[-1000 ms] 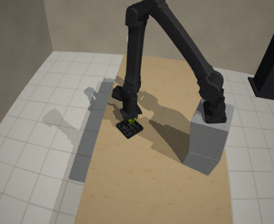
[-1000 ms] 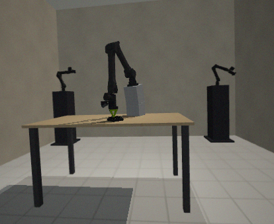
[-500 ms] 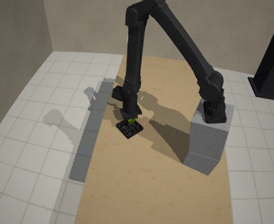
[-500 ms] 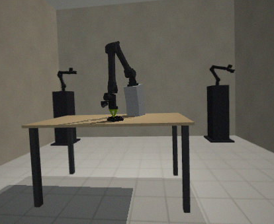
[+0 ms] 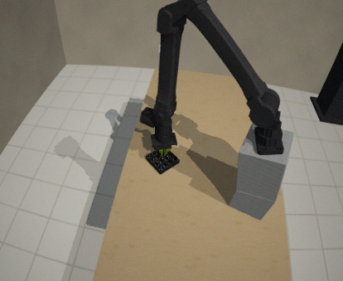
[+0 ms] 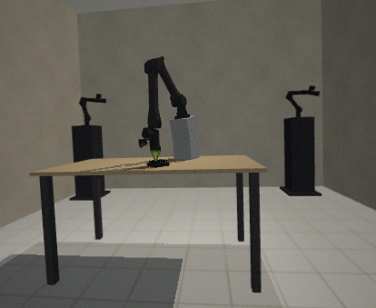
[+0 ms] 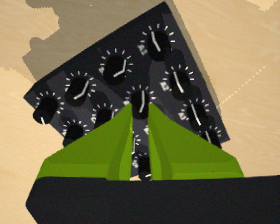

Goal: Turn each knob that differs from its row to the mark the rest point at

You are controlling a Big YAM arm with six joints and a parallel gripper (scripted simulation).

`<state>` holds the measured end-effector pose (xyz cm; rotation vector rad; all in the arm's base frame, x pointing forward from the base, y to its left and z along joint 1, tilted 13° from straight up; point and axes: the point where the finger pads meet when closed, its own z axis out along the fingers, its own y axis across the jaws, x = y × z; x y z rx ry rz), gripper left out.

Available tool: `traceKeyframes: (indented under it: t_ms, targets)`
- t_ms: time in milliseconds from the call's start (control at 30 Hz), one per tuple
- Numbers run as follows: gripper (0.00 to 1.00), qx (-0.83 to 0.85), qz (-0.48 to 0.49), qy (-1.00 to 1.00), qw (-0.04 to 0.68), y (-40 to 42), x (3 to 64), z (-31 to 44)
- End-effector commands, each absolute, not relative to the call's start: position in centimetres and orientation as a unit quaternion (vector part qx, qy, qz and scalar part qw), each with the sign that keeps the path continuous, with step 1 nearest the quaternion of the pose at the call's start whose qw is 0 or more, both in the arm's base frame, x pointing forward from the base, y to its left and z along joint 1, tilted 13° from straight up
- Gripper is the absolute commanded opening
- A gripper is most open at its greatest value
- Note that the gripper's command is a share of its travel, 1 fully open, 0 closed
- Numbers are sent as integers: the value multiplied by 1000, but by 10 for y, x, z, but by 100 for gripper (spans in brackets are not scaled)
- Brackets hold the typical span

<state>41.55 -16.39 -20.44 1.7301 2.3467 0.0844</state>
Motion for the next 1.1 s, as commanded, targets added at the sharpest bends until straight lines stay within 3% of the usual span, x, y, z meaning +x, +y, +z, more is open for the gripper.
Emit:
traceKeyframes:
  t_ms: [0,1067]
  targets:
    - [8,635,34,764,111,-163,417,-209]
    - [8,832,63,543,94,-162,415,-210]
